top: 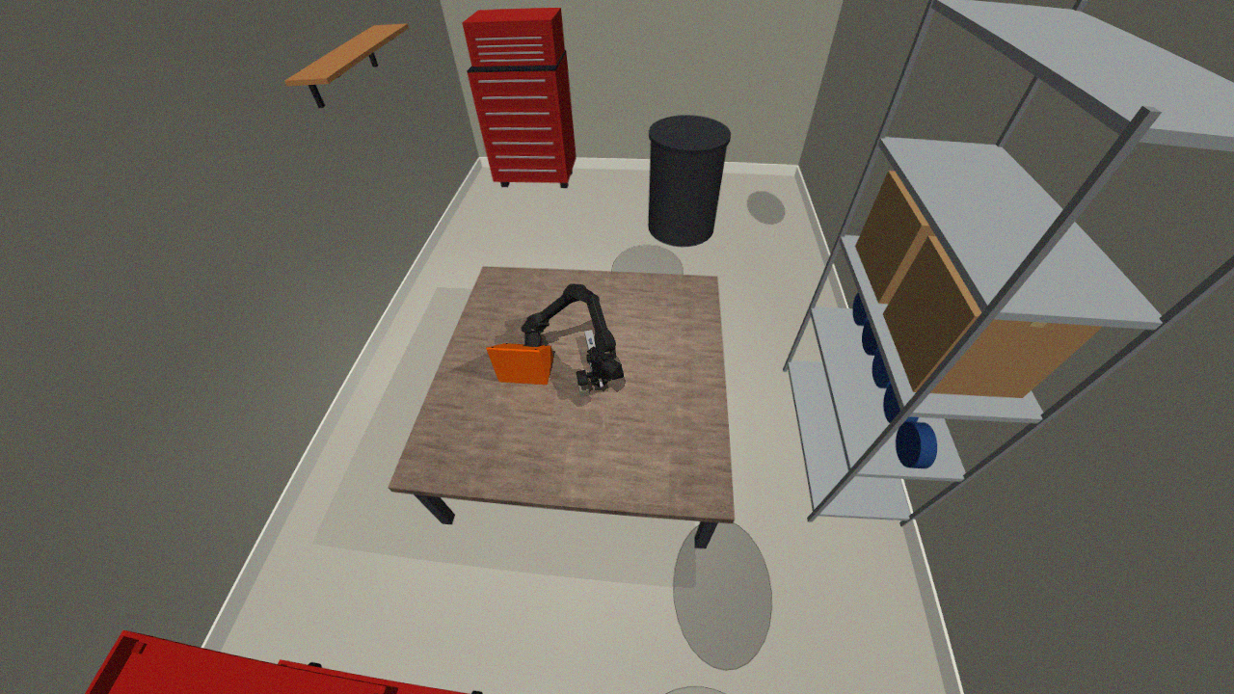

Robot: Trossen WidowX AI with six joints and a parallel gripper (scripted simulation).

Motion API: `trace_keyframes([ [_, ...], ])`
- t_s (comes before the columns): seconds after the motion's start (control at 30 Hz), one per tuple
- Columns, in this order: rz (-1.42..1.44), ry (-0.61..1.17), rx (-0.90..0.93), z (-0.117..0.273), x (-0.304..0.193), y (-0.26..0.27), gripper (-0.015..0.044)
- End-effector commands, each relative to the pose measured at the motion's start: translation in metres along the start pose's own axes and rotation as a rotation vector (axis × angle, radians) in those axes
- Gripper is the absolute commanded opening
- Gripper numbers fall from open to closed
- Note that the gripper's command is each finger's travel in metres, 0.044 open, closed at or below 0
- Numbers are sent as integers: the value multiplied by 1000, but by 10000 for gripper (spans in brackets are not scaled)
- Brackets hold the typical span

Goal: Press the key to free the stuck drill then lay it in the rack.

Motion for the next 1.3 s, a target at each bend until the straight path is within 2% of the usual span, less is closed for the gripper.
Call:
trace_keyframes([
  [0.0, 10, 6, 1, 3, 0, -1, 0],
  [1.27, 8, 10, 4, 10, -19, 66, 0],
])
Point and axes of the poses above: the point midway between the two fingers, 35 mm back from their tips, its own z axis back along the fingers, its own y axis across the jaws, x = y × z, the point moved 3 cm from there along z, back along the fingers, and after that the axes turned 4 degrees about -z, right-handed, at the moved point
